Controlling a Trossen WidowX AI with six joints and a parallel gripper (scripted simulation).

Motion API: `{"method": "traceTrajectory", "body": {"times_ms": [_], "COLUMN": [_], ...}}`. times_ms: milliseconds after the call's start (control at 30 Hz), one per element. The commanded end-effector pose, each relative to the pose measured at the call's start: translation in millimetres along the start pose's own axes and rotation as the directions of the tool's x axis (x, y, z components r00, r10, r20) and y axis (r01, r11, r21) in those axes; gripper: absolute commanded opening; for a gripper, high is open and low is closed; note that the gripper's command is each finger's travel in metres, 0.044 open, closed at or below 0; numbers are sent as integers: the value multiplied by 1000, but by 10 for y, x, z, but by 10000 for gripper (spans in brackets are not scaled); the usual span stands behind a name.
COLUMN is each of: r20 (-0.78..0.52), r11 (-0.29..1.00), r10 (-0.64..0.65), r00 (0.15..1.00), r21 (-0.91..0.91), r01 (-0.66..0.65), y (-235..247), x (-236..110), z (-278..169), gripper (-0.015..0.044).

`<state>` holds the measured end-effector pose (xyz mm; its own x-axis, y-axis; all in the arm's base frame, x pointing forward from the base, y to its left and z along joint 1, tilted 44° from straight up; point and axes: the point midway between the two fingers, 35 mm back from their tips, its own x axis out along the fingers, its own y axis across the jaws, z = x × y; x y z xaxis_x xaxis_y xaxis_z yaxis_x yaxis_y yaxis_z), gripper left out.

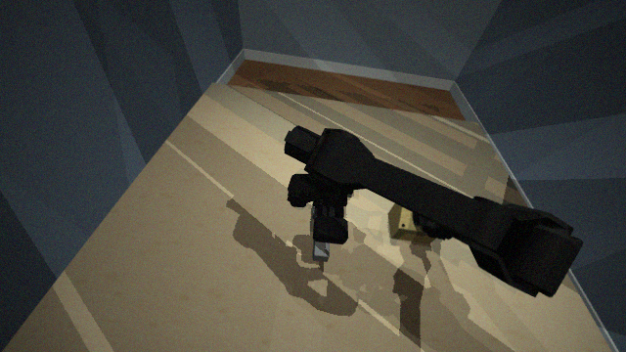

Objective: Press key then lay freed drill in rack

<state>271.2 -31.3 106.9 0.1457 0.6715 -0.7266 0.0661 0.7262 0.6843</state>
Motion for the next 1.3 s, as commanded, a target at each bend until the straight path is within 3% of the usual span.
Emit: {"method": "traceTrajectory", "body": {"times_ms": [0,1267], "r20": [-20,-19], "r11": [1000,1000], "r10": [3,3], "r00": [1000,1000], "r21": [-1,-1], "r01": [-3,-3], "y": [13,34], "x": [78,239], "z": [-29,-86], "gripper": [0,0]}}
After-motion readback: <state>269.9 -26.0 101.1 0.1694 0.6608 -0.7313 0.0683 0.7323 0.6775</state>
